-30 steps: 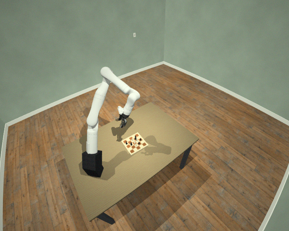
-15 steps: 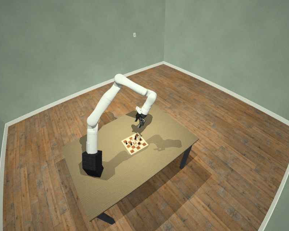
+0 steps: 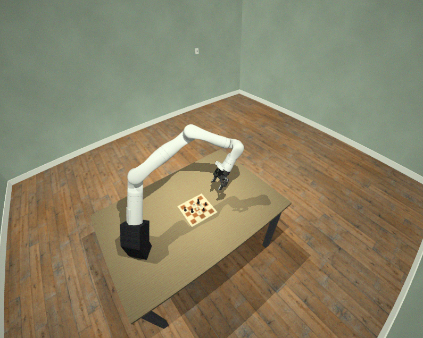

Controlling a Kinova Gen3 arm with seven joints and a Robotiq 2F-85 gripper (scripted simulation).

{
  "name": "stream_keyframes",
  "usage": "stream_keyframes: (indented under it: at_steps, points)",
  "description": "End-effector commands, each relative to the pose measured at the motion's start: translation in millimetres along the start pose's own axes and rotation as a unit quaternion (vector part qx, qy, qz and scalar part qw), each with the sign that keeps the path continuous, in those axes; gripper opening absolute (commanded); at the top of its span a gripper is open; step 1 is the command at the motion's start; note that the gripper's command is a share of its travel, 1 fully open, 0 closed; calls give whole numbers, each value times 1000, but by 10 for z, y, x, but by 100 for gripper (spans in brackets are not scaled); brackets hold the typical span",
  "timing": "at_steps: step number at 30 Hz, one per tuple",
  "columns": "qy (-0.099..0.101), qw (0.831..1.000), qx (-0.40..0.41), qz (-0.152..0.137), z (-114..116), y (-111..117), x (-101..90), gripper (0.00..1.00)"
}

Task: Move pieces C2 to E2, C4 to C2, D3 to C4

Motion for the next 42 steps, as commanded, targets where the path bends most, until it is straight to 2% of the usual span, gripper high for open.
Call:
stream_keyframes:
  at_steps: [1, 2, 4, 12, 19, 29, 42]
  points:
    - [4, 1000, -12, 14, 14, -311, 275, 100]
    - [5, 1000, -14, 15, 37, -389, 312, 100]
    - [5, 1000, -14, 15, 37, -389, 312, 100]
    - [13, 999, -32, 18, 216, -859, 600, 100]
    - [15, 999, -42, 20, 333, -1077, 787, 100]
    - [16, 999, -47, 20, 395, -1174, 887, 100]
    - [16, 999, -47, 20, 403, -1186, 901, 100]
Point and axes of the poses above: the point where the finger pads meet when closed, its own x axis out along the fingers, its own z axis across the jaws, y = z × x, the point moved 7 cm from there along -x, back along the fingers, and after that the axes turned 1 degree about -x, right-handed, at the moved point
